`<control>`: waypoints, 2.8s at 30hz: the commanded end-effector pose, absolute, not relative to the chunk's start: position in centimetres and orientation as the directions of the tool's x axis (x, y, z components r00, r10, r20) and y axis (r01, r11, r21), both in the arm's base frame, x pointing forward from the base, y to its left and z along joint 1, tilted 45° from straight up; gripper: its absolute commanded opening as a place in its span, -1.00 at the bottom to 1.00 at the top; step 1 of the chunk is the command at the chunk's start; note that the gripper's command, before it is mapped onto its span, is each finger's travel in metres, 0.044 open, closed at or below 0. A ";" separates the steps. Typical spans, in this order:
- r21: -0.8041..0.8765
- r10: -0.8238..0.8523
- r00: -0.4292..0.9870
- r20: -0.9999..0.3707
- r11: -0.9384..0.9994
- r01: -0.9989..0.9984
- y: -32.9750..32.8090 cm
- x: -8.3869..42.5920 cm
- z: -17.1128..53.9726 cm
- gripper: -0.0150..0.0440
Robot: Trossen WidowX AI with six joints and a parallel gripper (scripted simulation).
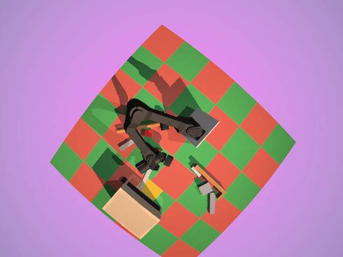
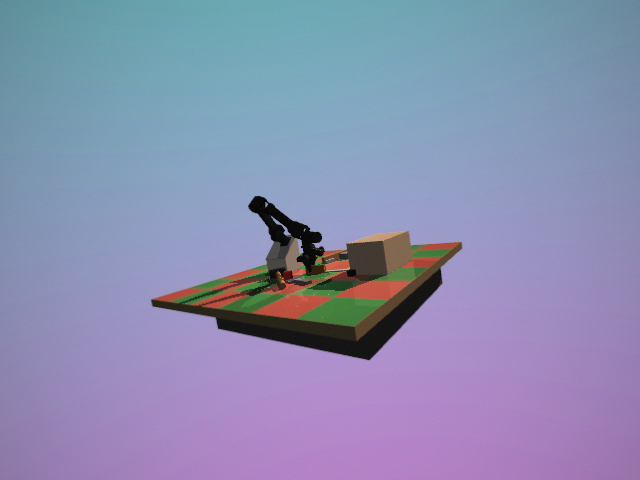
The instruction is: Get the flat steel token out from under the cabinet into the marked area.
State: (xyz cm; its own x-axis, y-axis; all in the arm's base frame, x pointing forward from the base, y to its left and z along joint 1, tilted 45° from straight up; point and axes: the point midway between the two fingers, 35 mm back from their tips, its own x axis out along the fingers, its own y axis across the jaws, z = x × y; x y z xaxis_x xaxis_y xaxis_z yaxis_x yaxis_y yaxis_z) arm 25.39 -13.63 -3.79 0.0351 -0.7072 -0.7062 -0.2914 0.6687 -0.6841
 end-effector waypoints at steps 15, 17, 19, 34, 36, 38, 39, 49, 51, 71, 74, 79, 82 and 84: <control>-0.685 -0.706 0.043 -0.707 0.669 -0.288 -13.1 27.8 -4.2 -0.49; -0.685 -0.706 0.043 -0.707 0.669 -0.288 -13.0 28.1 -4.2 -0.49; -0.685 -0.706 0.043 -0.707 0.669 -0.288 -12.9 28.3 -4.3 -0.49; -0.685 -0.706 0.044 -0.707 0.669 -0.288 -12.5 29.9 -4.6 -0.49; -0.685 -0.706 0.044 -0.707 0.669 -0.288 -12.4 30.1 -4.7 -0.49; -0.685 -0.706 0.044 -0.707 0.669 -0.287 -12.4 30.3 -4.7 -0.49; -0.685 -0.706 0.044 -0.707 0.669 -0.287 -12.3 30.4 -4.7 -0.49; -0.686 -0.705 0.045 -0.707 0.669 -0.287 -12.1 31.5 -4.9 -0.49; -0.686 -0.705 0.045 -0.707 0.669 -0.287 -12.0 31.7 -5.0 -0.49; -0.686 -0.705 0.046 -0.708 0.669 -0.286 -11.5 33.7 -5.3 -0.49; -0.686 -0.705 0.046 -0.708 0.669 -0.286 -11.4 34.0 -5.4 -0.49; -0.686 -0.705 0.047 -0.708 0.669 -0.285 -11.3 34.5 -5.5 -0.49; -0.686 -0.705 0.047 -0.708 0.669 -0.285 -11.2 34.8 -5.5 -0.49; -0.686 -0.705 0.047 -0.708 0.669 -0.285 -11.2 35.0 -5.6 -0.49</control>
